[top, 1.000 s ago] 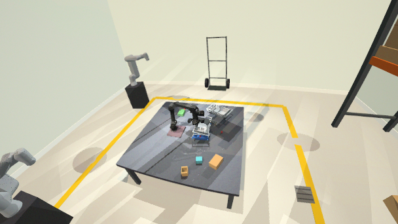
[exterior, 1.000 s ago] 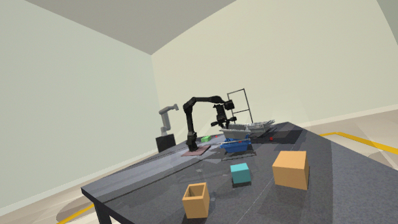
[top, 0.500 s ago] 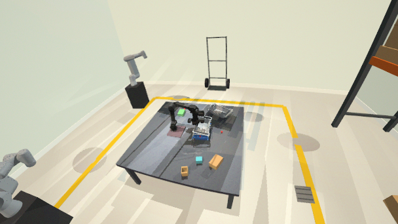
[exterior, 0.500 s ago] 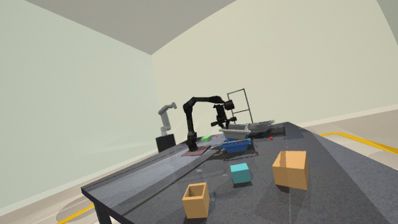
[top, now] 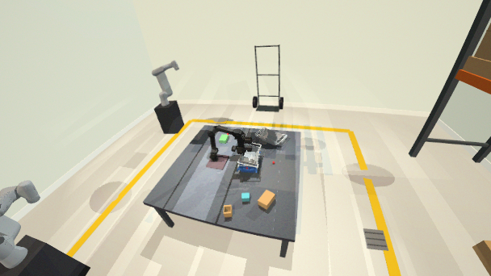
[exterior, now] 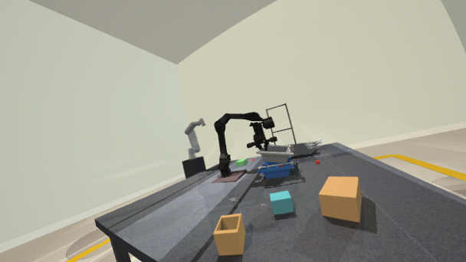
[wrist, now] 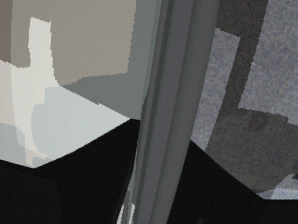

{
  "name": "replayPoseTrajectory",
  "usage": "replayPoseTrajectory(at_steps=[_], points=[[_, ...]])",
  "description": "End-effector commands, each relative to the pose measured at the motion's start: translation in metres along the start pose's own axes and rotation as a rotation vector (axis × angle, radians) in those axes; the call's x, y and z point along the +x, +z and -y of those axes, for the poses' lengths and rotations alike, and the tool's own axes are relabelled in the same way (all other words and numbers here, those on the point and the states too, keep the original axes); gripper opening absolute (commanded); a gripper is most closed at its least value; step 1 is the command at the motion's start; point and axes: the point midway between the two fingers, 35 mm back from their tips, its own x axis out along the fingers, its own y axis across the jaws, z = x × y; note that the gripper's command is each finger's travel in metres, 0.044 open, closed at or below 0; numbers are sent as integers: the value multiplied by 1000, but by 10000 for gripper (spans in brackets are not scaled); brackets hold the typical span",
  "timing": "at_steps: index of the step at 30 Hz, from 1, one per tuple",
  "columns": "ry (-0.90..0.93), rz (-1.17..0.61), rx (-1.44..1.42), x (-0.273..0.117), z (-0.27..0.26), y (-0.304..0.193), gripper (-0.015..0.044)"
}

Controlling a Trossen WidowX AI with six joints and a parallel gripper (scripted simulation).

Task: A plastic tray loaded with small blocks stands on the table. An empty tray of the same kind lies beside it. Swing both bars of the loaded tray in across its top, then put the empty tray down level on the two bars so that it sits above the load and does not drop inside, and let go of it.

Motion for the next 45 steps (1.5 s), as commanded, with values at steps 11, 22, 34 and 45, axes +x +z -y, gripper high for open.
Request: replayPoseTrajectory(at_steps=[11,22,34,45], points=[[-22,4,15,5,5,5,0],[-22,4,15,12,8,7,0],[-22,4,15,12,8,7,0],[-22,4,15,12,8,7,0]])
